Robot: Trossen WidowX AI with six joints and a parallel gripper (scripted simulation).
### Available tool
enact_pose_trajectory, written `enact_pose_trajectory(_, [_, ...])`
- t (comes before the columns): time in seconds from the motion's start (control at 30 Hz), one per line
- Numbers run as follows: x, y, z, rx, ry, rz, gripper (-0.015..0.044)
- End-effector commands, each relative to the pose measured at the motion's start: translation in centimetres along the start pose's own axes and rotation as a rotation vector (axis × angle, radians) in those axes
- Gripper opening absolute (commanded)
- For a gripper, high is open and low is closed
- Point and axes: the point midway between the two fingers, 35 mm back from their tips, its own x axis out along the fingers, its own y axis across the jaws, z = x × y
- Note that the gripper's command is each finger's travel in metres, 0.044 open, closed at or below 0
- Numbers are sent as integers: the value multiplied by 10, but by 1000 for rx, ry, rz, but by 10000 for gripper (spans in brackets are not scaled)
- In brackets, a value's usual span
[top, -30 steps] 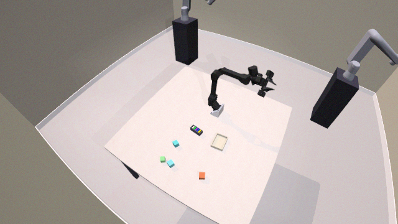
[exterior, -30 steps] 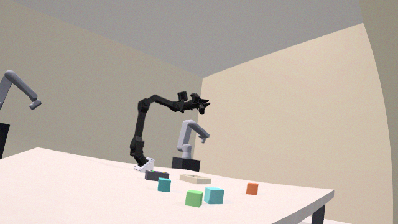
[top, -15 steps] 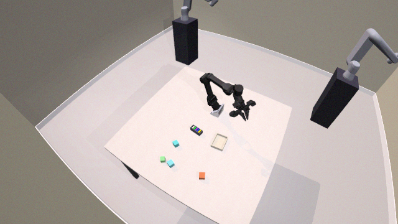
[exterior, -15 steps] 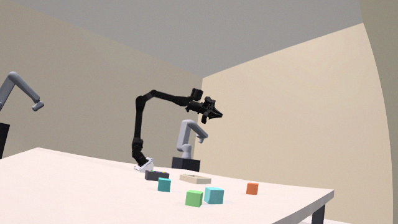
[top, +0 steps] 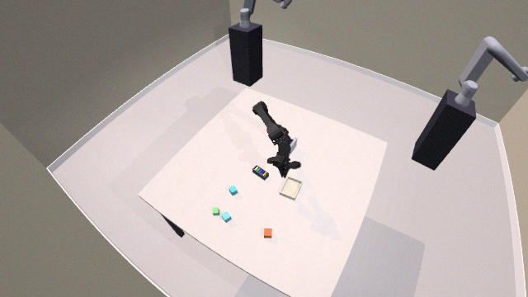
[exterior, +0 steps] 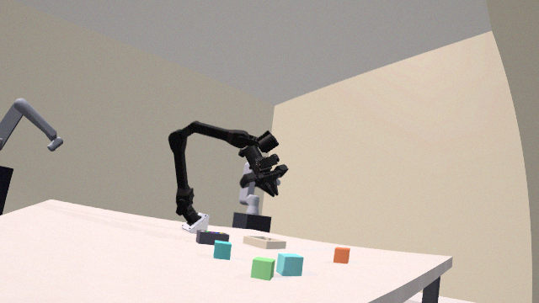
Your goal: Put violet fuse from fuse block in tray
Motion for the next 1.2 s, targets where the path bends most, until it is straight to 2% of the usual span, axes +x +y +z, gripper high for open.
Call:
enact_pose_trajectory(0.0, [11, -55, -8, -9, 101, -124, 60])
enact_pose_trajectory(0.33, [8, -206, -51, -23, 463, -423, 60])
enact_pose_trajectory(1.17, [22, -218, -58, -24, 470, -428, 60])
